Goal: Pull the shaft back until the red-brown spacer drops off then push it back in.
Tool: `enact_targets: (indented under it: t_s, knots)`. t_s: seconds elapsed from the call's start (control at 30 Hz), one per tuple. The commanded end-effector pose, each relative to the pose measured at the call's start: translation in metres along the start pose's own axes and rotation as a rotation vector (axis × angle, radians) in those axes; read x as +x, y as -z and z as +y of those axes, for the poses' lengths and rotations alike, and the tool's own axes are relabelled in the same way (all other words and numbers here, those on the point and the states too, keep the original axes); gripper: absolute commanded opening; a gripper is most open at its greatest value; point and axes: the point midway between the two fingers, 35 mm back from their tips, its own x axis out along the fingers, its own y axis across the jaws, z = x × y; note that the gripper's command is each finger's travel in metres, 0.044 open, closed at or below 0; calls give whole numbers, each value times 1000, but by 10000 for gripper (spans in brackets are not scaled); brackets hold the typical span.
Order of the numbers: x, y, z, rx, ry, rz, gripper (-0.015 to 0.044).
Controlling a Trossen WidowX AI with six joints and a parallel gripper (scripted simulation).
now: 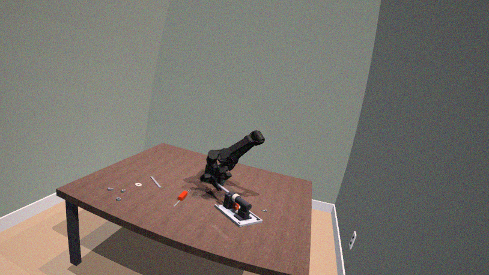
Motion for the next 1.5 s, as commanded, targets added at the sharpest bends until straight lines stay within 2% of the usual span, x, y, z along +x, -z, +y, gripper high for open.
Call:
enact_targets:
  t_s: [0.0, 1.47]
  knots:
    - [1, -2, 0, 0, 0, -1, 0]
    - [12, -13, 0, 0, -1, -2, 0]
